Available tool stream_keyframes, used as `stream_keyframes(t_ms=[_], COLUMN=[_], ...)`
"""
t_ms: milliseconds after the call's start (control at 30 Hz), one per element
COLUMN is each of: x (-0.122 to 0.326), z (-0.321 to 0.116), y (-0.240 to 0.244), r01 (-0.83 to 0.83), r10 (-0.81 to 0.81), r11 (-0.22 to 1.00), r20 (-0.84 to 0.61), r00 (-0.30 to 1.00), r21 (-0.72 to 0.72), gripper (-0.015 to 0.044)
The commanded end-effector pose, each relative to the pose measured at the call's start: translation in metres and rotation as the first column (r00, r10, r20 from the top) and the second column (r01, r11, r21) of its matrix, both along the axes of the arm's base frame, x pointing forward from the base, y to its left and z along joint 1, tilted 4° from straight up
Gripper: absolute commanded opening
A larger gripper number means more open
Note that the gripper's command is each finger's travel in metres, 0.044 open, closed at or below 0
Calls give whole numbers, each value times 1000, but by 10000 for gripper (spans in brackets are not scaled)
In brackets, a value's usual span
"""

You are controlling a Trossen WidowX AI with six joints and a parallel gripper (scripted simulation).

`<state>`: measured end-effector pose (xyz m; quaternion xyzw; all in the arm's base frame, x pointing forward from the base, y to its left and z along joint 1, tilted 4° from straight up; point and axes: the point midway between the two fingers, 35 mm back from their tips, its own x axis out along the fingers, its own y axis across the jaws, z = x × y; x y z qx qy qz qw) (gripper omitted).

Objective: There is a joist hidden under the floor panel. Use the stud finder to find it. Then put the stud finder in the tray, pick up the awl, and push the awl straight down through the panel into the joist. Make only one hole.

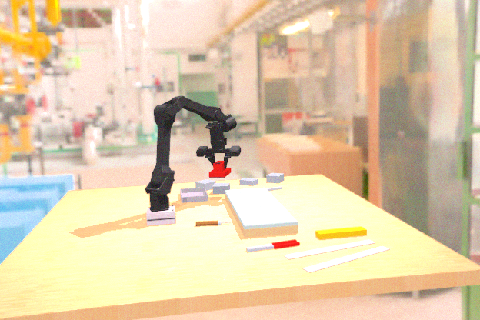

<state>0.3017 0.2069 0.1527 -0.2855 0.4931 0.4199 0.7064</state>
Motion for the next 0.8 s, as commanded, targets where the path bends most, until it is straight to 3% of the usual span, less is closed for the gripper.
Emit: stream_keyframes(t_ms=[0, 533, 767], x=[-18, -98, -106], z=[2, 0, -2], y=[18, 77, 82], r01=[-60, -316, -339], r10=[60, 316, 339], r11=[998, 949, 941], r20=[12, 27, 29], r00=[998, 948, 940], r21=[4, 12, 13], gripper=[0, 0, 0])
